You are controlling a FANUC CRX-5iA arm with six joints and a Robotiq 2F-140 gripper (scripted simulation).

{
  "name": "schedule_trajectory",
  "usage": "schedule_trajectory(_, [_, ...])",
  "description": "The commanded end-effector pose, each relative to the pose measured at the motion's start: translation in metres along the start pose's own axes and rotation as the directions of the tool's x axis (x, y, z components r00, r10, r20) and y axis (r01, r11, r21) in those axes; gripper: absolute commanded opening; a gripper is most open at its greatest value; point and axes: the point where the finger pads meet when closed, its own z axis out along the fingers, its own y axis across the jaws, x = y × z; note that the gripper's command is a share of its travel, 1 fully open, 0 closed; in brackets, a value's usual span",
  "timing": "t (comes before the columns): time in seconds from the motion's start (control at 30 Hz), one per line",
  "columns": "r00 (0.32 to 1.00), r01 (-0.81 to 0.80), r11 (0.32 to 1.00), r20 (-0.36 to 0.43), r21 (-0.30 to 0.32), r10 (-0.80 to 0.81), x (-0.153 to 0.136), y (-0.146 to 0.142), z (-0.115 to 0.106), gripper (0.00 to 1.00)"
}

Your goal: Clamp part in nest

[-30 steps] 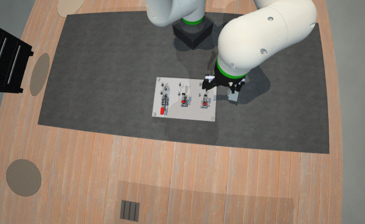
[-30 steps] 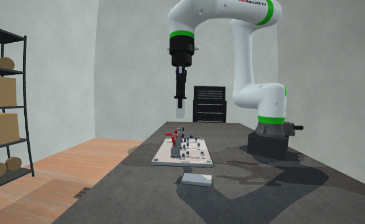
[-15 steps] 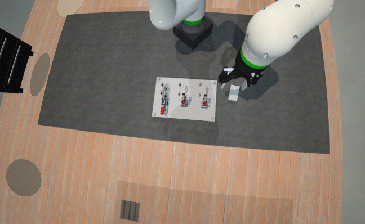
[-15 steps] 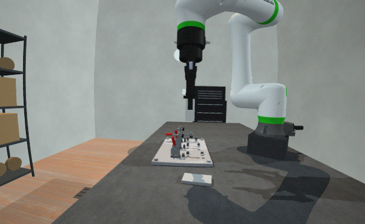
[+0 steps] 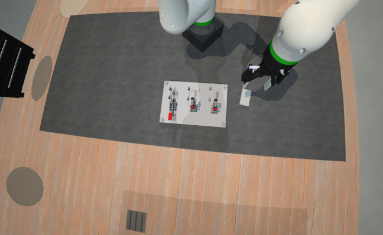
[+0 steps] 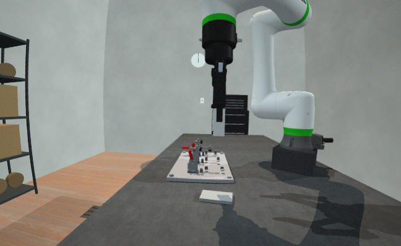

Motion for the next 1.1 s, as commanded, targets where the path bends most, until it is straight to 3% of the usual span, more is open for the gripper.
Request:
schedule_trajectory(0.0, [1.000, 0.000, 1.000, -0.001, 0.000, 0.000, -0.0028, -0.0058, -0.0002, 0.58])
schedule_trajectory(0.83, [1.000, -0.017, 1.000, -0.001, 0.000, 0.017, -0.0036, -0.0073, -0.0002, 0.58])
schedule_trajectory(1.07, [0.988, -0.152, 0.988, -0.001, 0.000, 0.152, -0.0036, -0.0073, -0.0002, 0.58])
